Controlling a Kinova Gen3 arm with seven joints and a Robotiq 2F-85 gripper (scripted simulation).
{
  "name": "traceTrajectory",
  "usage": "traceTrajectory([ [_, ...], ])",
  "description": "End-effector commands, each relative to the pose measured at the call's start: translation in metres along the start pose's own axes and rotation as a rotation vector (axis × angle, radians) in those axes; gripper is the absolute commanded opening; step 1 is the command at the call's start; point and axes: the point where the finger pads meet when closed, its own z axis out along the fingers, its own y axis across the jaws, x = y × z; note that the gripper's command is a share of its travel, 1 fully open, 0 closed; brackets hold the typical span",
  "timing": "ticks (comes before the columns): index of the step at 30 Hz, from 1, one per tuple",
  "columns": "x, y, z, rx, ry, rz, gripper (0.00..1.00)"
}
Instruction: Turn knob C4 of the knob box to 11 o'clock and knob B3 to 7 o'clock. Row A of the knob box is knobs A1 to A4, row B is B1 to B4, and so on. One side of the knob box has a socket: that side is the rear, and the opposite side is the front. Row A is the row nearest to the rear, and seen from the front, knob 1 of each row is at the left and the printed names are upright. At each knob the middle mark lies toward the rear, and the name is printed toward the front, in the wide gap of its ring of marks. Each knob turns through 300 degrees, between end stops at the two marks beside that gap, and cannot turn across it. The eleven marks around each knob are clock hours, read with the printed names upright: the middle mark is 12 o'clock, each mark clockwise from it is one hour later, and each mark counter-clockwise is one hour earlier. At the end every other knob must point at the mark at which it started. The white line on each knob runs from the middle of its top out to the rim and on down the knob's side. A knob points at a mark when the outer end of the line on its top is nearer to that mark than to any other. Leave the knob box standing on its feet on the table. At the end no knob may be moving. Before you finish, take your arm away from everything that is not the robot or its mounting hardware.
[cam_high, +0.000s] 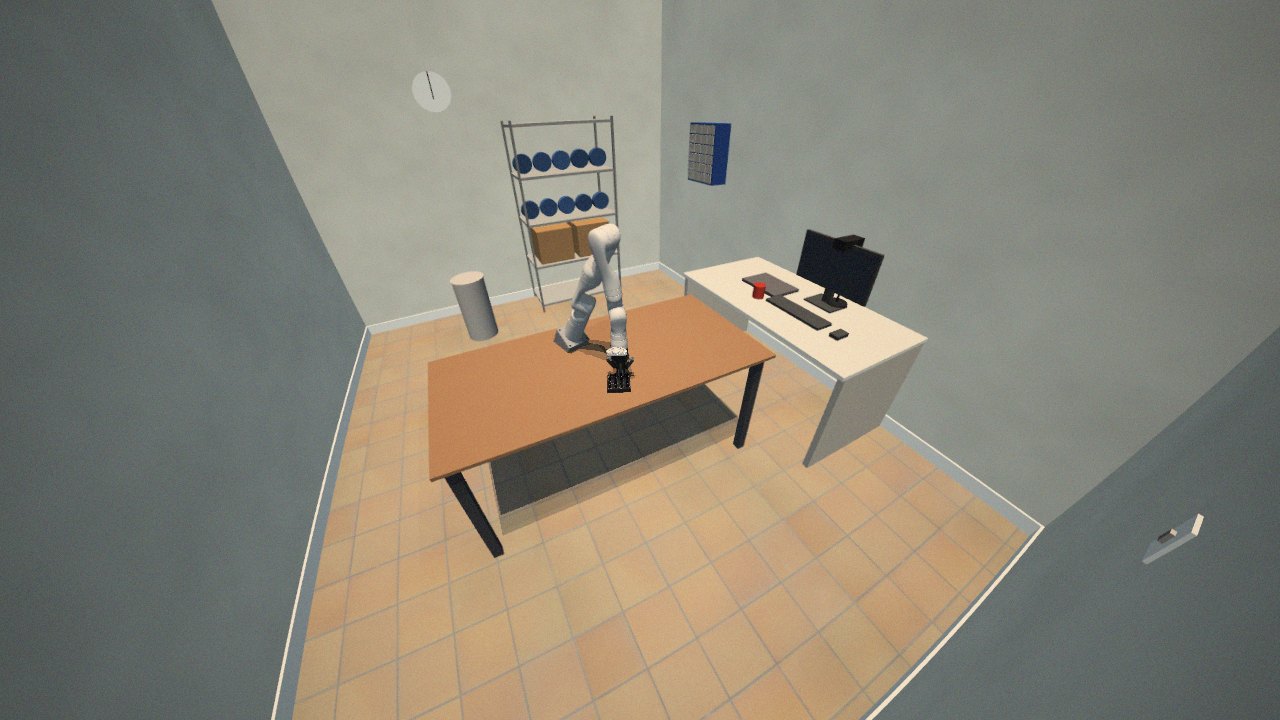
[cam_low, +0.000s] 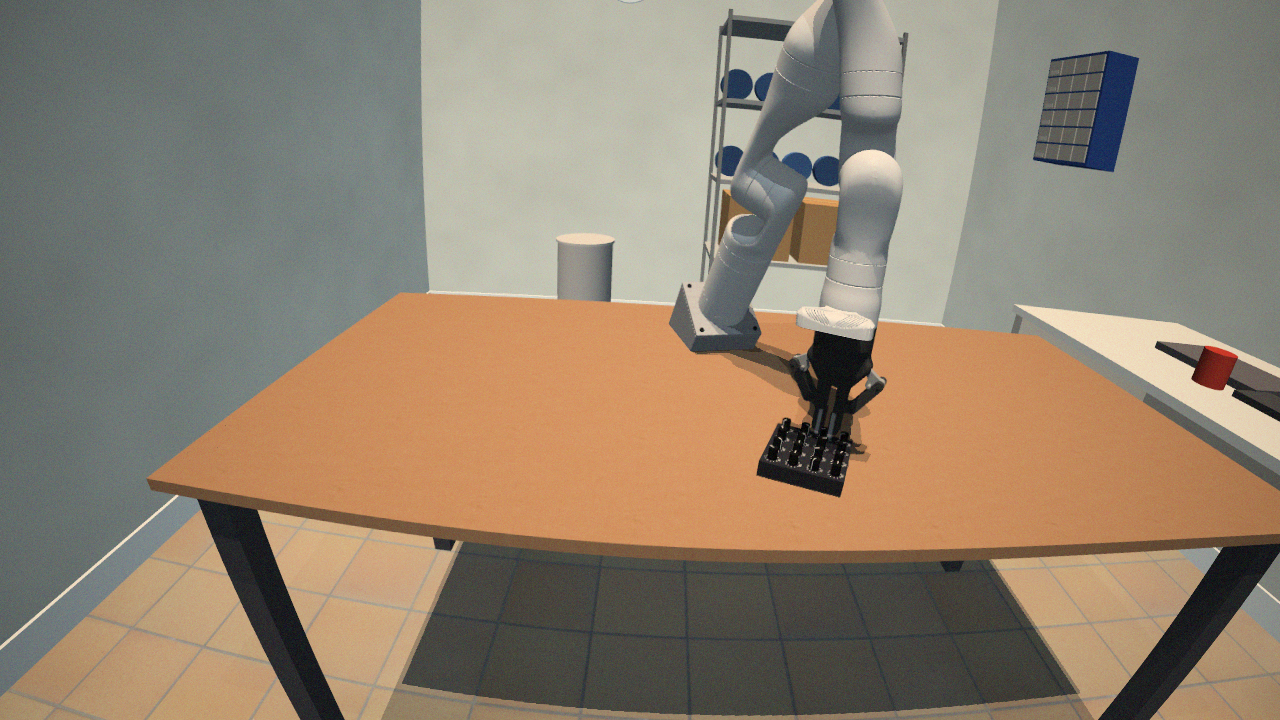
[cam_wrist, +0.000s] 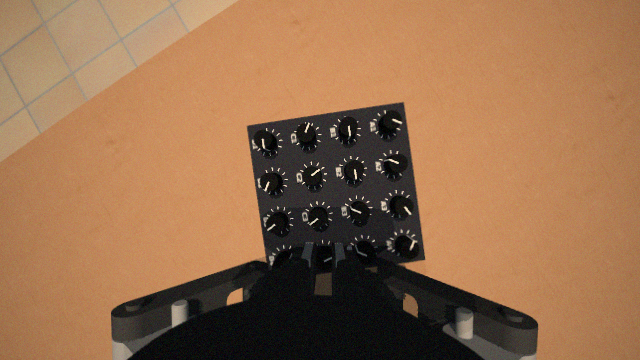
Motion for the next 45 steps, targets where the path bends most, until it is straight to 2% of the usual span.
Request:
traceTrajectory([
  [1,-0.0007,0.0016,0.0003,-0.003,-0.002,0.001,0.08],
  [15,-0.0007,0.0016,0.0003,-0.003,-0.002,-0.017,0.08],
  [21,-0.0007,0.0016,0.0003,-0.003,-0.002,-0.063,0.08],
  [35,-0.0007,0.0016,0.0003,-0.003,-0.002,-0.298,0.08],
  [45,-0.0007,0.0016,0.0003,-0.003,-0.002,-0.324,0.08],
])
